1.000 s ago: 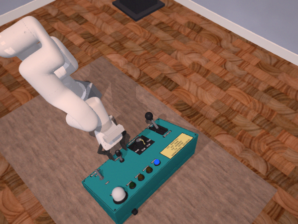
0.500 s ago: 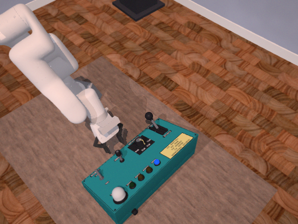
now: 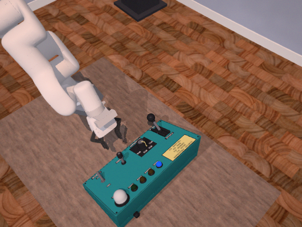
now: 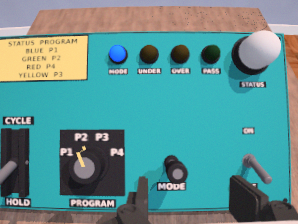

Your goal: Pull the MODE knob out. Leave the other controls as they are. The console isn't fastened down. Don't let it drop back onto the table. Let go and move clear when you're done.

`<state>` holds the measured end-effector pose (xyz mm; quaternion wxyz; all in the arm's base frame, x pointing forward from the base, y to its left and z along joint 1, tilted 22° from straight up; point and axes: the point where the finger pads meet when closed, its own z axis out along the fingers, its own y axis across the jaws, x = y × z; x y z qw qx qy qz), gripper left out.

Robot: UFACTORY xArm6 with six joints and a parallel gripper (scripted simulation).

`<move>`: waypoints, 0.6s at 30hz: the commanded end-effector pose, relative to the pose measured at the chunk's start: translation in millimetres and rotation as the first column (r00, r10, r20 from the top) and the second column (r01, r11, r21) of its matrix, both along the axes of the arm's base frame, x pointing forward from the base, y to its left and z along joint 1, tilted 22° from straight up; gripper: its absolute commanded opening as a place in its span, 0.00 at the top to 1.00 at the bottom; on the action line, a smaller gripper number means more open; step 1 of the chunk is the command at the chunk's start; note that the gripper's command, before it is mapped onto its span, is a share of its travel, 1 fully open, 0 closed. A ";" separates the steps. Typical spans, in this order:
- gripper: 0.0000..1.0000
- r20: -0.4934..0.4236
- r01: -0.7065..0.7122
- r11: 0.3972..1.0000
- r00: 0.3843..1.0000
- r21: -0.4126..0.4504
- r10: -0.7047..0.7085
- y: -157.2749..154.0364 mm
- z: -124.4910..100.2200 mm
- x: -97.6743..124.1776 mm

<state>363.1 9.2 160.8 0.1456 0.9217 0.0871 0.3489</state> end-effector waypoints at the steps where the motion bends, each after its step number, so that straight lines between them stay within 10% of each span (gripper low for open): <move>1: 0.24 -0.060 0.016 1.000 0.998 -0.008 -0.017 4.0 16.4 -11.9; 17: 0.24 -0.060 0.016 1.000 0.998 -0.008 -0.017 6.4 24.4 -18.5; 18: 0.00 -0.060 0.016 1.000 0.998 -0.008 -0.017 6.4 24.4 -18.5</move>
